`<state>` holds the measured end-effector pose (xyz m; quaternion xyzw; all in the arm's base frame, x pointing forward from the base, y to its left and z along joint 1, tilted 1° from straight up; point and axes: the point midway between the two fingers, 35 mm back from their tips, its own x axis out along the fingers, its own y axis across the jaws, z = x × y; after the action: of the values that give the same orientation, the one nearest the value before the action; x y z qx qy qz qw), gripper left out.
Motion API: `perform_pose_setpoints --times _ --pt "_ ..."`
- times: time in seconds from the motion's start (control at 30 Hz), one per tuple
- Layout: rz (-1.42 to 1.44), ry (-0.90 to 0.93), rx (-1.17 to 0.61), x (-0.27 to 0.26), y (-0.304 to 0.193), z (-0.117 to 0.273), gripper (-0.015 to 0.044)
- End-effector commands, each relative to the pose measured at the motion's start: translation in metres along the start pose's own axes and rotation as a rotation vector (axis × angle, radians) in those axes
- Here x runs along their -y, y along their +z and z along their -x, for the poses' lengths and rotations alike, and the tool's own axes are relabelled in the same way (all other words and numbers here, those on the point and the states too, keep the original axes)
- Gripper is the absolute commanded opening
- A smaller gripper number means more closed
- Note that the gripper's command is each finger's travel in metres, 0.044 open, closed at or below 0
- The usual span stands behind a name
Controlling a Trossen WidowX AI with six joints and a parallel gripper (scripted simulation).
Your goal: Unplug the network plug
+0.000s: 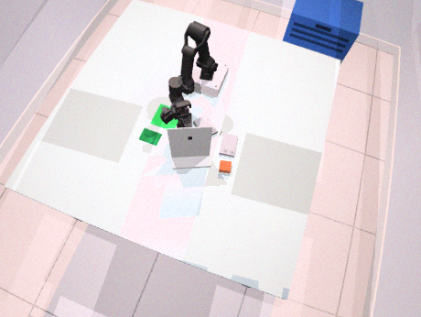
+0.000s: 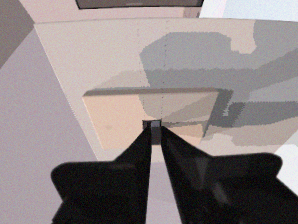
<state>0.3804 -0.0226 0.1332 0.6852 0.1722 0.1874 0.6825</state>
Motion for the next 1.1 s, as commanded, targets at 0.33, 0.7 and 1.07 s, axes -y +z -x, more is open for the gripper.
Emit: perform_pose_setpoints --times 0.33,0.7,1.07 --pt "-0.003 -0.002 0.003 0.001 -0.002 0.01 0.0" --pt "-0.003 -0.003 0.003 0.001 -0.004 0.018 0.0" --pt "-0.004 -0.004 0.003 0.001 -0.005 0.027 0.0"
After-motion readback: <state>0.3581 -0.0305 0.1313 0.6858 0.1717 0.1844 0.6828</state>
